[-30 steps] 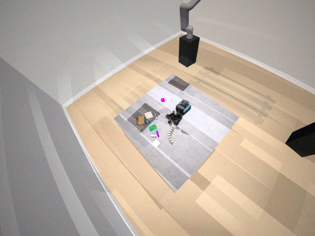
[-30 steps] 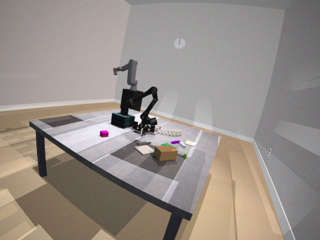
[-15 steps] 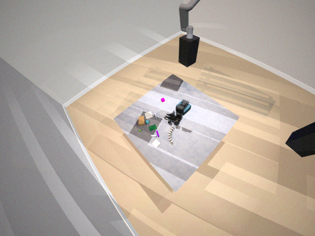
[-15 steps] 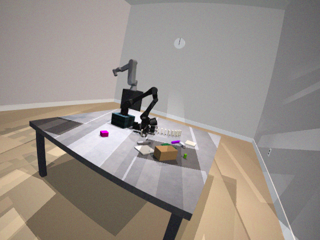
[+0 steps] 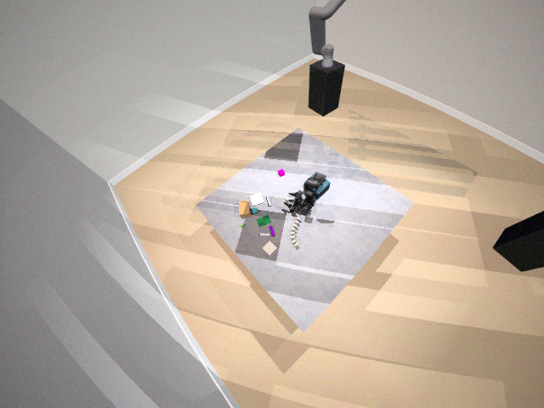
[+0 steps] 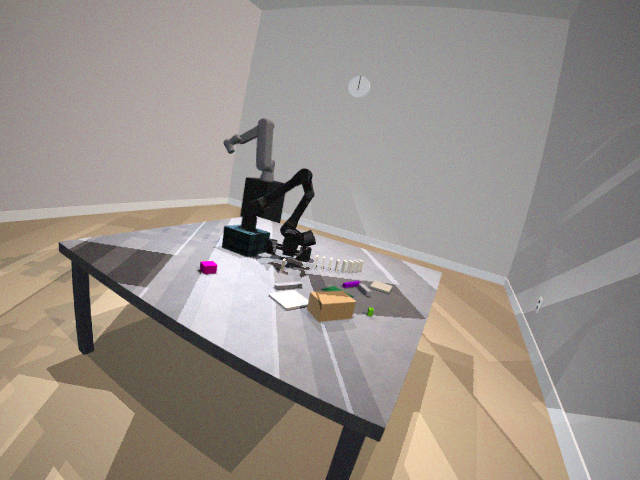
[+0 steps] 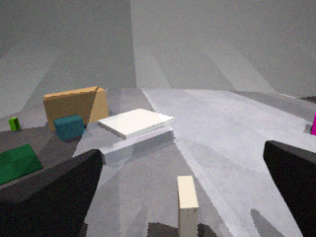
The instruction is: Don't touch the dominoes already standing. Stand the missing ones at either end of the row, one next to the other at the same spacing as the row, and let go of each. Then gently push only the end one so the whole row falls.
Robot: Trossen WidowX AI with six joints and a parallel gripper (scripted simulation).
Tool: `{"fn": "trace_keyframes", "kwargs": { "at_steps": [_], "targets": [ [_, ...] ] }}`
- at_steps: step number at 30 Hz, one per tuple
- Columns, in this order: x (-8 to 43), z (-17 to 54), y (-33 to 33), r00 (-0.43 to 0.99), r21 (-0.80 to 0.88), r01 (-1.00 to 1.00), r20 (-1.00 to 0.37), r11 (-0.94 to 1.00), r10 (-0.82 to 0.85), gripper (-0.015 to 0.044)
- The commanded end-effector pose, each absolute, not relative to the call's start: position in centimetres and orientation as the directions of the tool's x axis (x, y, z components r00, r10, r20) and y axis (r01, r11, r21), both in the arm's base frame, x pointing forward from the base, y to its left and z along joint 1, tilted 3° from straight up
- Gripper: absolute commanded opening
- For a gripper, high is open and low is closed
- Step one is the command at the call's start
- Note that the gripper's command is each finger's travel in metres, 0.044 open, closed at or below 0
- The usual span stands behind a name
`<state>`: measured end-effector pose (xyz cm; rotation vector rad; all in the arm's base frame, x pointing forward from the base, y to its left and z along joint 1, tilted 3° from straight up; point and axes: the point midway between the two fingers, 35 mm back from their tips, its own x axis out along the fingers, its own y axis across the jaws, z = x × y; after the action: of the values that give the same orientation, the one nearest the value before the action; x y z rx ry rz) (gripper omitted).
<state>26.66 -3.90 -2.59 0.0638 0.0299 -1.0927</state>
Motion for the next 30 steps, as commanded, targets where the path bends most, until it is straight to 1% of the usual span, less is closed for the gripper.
{"fn": "trace_keyframes", "kwargs": {
  "at_steps": [1, 6, 8, 10, 12, 15, 18, 20, 22, 24, 27, 30],
  "targets": [
    [26.5, -0.1, -4.1, 0.460, 0.042, 0.888, -0.057, 0.459, -0.886, 0.0440],
    [26.8, 0.4, -4.4, 0.454, 0.027, 0.891, -0.068, 0.453, -0.888, 0.0440],
    [27.4, 0.4, -4.9, 0.444, -0.011, 0.894, -0.095, 0.447, -0.891, 0.0440],
    [28.3, 0.1, -5.3, 0.442, -0.091, 0.885, -0.143, 0.457, -0.885, 0.0440],
    [29.3, -0.6, -5.6, 0.444, -0.205, 0.851, -0.214, 0.484, -0.870, 0.0440],
    [30.9, -1.7, -6.1, 0.433, -0.404, 0.725, -0.361, 0.557, -0.826, 0.0440],
    [32.3, -2.3, -6.8, 0.392, -0.549, 0.511, -0.536, 0.661, -0.748, 0.0440],
    [32.7, -2.4, -7.2, 0.353, -0.584, 0.345, -0.644, 0.734, -0.679, 0.0440],
    [32.9, -2.2, -7.5, 0.307, -0.571, 0.174, -0.743, 0.803, -0.595, 0.0440],
    [32.6, -1.5, -7.7, 0.258, -0.513, 0.005, -0.829, 0.858, -0.497, 0.0440],
    [31.6, -0.5, -7.0, 0.147, -0.334, -0.252, -0.941, 0.908, -0.305, 0.0440],
    [30.4, 1.1, -6.8, 0.076, -0.173, -0.380, -0.985, 0.909, -0.156, 0.0440]
  ]
}}
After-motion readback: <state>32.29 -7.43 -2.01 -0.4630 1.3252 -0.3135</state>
